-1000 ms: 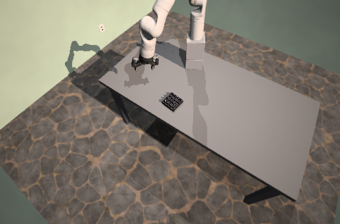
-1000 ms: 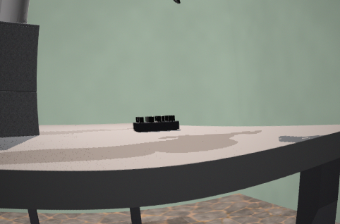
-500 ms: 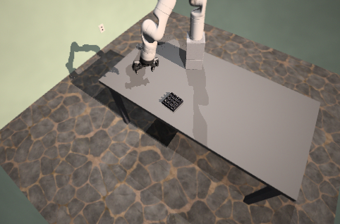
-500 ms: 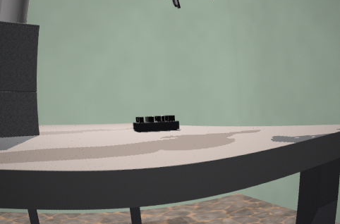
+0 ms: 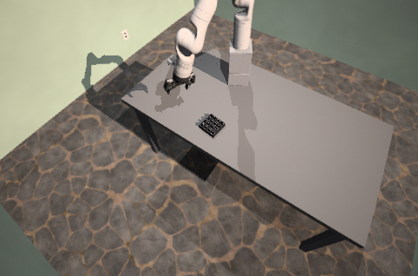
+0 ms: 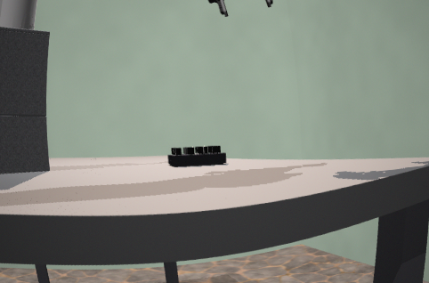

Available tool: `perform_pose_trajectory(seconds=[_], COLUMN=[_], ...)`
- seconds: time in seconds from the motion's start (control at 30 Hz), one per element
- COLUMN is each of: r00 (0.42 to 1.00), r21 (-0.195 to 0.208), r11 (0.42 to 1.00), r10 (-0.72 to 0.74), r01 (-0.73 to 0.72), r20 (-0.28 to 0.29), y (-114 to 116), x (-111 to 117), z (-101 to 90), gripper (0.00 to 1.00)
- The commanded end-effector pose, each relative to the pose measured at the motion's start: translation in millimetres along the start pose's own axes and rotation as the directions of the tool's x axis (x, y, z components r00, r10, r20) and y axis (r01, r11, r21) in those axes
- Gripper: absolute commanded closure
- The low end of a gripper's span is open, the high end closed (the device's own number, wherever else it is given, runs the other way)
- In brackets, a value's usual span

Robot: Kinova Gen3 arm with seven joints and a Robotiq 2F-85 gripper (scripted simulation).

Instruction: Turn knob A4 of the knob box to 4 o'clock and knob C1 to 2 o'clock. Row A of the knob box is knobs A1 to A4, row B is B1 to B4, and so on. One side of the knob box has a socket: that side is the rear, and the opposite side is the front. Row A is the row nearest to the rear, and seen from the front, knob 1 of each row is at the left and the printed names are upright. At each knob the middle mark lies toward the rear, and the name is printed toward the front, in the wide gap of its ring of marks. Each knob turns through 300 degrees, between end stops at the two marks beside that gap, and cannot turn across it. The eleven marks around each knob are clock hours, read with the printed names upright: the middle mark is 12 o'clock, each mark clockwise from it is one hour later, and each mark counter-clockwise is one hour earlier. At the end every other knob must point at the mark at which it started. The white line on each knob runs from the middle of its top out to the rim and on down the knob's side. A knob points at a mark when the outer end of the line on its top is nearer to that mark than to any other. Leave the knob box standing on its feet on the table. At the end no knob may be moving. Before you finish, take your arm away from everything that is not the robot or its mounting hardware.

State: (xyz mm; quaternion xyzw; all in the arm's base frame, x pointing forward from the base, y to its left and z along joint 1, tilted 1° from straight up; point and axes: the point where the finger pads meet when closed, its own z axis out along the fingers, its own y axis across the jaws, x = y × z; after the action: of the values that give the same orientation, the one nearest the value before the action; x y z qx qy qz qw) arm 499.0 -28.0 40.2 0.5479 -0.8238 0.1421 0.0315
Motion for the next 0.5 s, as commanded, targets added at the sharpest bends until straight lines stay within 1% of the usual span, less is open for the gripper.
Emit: perform_pose_trajectory(seconds=[0.0,0.07,0.13,0.3,0.37,0.47], r00=[1.0,1.0,0.998,0.998,0.993,0.993], r21=[0.0,0.0,0.007,0.007,0.013,0.013], r11=[1.0,1.0,0.998,0.998,0.993,0.993], r10=[0.001,0.001,-0.059,-0.059,-0.119,-0.119], r01=[-0.001,-0.001,0.059,0.059,0.119,0.119], r20=[-0.001,-0.001,-0.001,-0.001,-0.001,-0.001], y=[-0.2,-0.2,0.9,0.9,2.3,2.3], x=[0.6,0.6,-2.8,-2.8,-6.4,-6.4], z=[0.4,0.4,7.2,7.2,13.9,13.9], gripper=[0.0,0.0,0.0,0.0,0.0,0.0])
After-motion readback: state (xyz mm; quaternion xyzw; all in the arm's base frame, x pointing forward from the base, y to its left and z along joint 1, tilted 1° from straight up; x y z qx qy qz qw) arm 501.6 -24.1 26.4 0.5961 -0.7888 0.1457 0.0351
